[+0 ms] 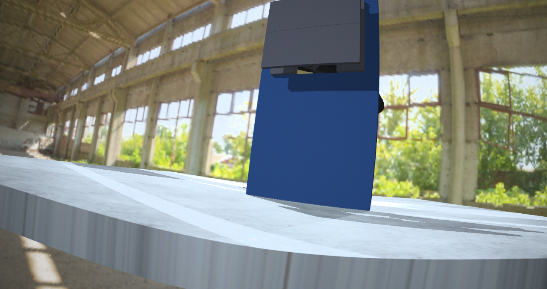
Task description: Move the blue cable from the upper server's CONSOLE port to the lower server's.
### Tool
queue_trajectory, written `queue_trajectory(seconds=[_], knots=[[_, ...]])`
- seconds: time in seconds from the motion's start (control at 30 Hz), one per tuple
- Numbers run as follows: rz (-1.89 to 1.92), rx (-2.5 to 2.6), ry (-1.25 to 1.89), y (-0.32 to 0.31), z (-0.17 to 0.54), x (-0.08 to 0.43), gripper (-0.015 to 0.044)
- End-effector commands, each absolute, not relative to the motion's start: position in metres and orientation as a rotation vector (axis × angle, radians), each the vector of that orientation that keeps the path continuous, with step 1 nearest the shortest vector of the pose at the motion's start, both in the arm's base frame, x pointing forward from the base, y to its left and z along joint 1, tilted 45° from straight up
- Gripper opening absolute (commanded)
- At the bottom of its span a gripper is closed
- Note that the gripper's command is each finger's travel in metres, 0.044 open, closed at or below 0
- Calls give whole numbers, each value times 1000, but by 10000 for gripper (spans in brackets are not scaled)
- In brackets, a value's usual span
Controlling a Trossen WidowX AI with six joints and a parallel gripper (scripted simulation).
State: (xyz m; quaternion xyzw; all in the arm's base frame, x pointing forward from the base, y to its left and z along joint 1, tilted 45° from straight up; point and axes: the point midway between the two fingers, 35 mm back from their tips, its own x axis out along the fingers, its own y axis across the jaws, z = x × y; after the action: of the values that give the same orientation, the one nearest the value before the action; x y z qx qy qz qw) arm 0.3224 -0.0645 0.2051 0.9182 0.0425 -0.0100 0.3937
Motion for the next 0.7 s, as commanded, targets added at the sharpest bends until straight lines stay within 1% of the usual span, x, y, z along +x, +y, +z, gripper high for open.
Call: queue_trajectory(seconds=[0.0, 0.3, 0.67], knots=[[-35, 2337, 102, -53, 189, 322, 0], [-33, 2339, 101, -28, 165, 314, 0], [-10, 2338, 110, -27, 167, 317, 0]])
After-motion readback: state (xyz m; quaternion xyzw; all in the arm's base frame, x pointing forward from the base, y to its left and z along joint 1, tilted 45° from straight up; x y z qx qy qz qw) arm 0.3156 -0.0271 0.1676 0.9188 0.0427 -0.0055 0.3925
